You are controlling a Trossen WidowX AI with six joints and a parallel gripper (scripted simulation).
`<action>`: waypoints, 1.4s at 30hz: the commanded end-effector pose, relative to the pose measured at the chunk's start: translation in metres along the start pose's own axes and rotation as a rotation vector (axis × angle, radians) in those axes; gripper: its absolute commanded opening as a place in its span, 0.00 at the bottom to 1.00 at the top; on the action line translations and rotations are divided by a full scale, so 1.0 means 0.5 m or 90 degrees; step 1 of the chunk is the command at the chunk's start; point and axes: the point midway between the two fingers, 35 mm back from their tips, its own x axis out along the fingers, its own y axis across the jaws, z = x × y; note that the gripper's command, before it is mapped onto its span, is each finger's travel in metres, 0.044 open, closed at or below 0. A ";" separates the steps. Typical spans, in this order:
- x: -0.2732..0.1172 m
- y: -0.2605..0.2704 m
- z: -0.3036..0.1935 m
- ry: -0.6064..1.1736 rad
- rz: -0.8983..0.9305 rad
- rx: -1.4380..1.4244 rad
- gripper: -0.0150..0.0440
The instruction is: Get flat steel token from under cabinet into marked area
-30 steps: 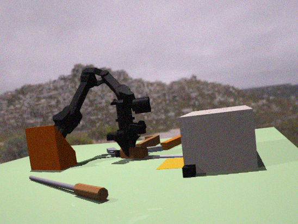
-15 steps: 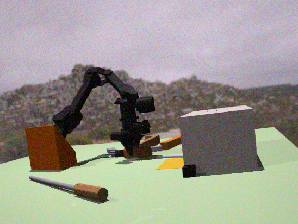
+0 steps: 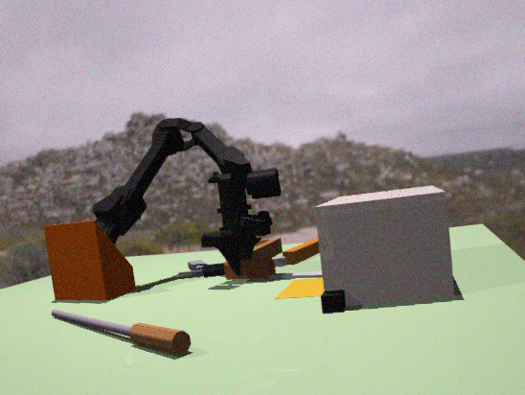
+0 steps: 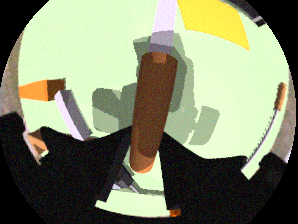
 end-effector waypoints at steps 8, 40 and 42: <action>0.000 0.003 0.030 0.000 0.002 -0.004 0.25; -0.001 0.005 0.102 0.000 0.002 -0.005 0.25; -0.001 0.005 0.106 0.000 0.002 -0.005 0.25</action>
